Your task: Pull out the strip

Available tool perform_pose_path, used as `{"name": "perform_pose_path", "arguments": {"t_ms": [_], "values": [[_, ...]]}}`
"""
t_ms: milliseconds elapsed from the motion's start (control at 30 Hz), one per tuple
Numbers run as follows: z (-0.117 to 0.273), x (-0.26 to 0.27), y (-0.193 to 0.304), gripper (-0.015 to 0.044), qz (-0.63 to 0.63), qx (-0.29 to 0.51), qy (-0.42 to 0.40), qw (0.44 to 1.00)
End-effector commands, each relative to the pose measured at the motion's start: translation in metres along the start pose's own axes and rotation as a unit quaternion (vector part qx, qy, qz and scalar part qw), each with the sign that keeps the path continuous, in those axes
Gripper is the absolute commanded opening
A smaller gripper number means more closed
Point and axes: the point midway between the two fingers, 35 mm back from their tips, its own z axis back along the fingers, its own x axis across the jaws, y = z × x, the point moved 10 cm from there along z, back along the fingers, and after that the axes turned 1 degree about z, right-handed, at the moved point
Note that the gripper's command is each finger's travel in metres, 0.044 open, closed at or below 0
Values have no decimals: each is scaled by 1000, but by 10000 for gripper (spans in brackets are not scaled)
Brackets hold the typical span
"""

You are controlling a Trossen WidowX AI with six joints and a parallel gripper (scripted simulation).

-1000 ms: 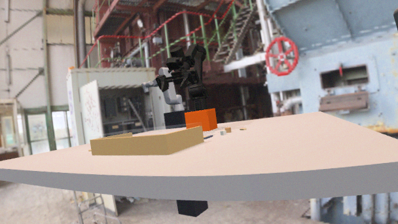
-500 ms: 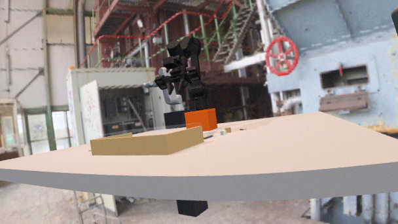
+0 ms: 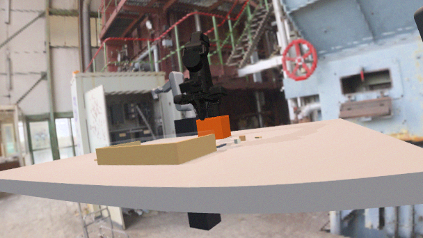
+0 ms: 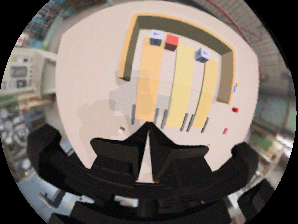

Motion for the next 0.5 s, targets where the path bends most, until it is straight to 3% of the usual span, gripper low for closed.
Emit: {"name": "perform_pose_path", "arguments": {"t_ms": [0,467], "values": [[-21,16,-7,0,-10,56,17,998],[-33,20,-4,0,-10,56,16,998]]}}
